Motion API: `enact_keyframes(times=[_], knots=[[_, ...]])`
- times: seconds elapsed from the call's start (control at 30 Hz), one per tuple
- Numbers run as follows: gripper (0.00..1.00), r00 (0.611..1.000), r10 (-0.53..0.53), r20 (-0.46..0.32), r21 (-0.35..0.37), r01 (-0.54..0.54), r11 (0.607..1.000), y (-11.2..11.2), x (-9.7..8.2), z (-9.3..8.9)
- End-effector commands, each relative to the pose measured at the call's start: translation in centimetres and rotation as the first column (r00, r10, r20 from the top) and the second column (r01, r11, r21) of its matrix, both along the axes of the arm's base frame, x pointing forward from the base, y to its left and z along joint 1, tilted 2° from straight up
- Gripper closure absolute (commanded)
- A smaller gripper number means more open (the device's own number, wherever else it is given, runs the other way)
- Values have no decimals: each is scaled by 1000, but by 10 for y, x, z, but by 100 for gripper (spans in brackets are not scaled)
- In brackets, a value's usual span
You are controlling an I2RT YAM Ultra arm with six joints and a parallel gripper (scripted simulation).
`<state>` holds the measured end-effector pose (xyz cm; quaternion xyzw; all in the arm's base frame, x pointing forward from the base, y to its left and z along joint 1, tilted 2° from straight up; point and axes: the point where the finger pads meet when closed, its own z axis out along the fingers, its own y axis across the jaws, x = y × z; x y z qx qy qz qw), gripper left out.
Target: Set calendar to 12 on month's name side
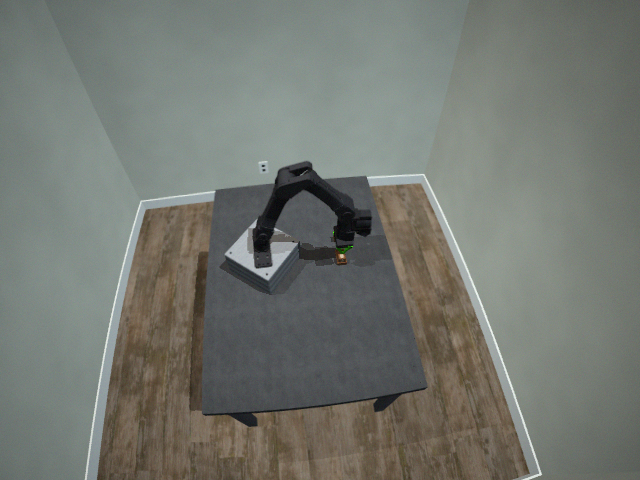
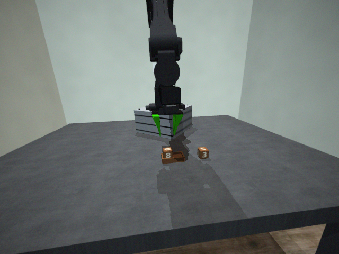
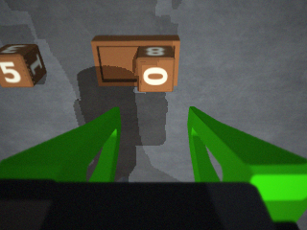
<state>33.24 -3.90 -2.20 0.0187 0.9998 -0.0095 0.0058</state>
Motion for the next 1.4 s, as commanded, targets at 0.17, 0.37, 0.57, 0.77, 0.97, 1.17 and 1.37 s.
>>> enact_keyframes(times=[0.17, 0.37, 0.57, 0.77, 0.97, 1.17, 1.37], knots=[[55, 1000, 1, 22, -2, -1, 1000, -1, 6, -8], [55, 1000, 1, 22, -2, -1, 1000, -1, 6, -16], [55, 1000, 1, 22, -2, -1, 1000, -2, 6, -24], [55, 1000, 1, 22, -2, -1, 1000, -2, 7, -31], [55, 1000, 1, 22, -2, -1, 1000, -2, 7, -34], [55, 1000, 1, 22, -2, -1, 1000, -2, 7, -37], [55, 1000, 1, 22, -2, -1, 1000, -2, 7, -37]])
